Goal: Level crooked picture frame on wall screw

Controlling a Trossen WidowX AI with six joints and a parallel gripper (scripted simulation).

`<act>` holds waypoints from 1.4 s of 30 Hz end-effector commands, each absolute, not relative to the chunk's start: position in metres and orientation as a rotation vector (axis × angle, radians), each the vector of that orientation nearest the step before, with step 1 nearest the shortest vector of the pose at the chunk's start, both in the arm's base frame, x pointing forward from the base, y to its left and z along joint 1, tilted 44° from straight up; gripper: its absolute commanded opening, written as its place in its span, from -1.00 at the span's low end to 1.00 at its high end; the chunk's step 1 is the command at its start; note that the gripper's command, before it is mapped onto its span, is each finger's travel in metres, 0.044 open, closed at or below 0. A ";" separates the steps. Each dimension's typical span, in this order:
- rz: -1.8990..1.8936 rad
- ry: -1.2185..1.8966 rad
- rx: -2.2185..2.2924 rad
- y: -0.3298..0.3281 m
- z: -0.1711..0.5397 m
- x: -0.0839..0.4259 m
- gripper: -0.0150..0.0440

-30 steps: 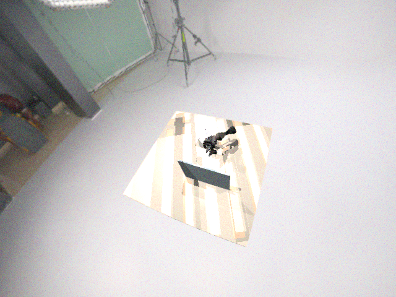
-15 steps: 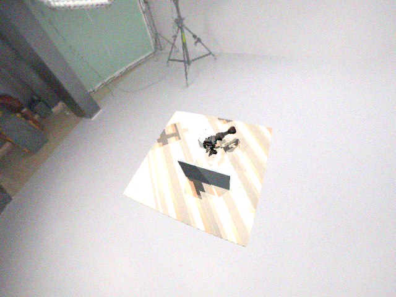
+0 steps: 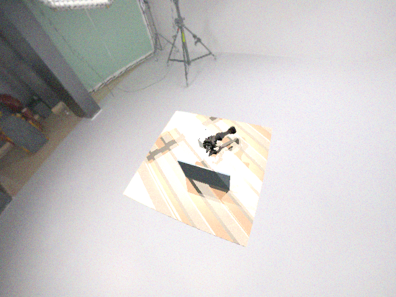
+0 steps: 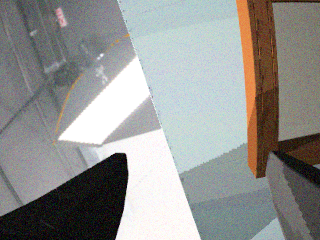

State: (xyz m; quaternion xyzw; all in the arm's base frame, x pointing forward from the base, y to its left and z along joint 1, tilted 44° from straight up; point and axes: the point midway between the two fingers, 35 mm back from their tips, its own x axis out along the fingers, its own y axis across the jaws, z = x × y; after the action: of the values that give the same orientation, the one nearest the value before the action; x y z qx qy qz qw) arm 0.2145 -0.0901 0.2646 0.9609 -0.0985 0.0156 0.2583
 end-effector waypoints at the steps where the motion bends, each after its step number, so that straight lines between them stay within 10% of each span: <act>1: 0.047 -0.261 2.607 -0.089 0.266 0.214 0.39; 42: 0.035 -0.258 2.478 -0.041 0.234 0.218 0.39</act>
State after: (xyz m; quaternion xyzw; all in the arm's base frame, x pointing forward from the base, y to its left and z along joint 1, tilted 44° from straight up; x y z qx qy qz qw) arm 0.2195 -0.0464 0.2422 0.9462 -0.0955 0.0172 0.3088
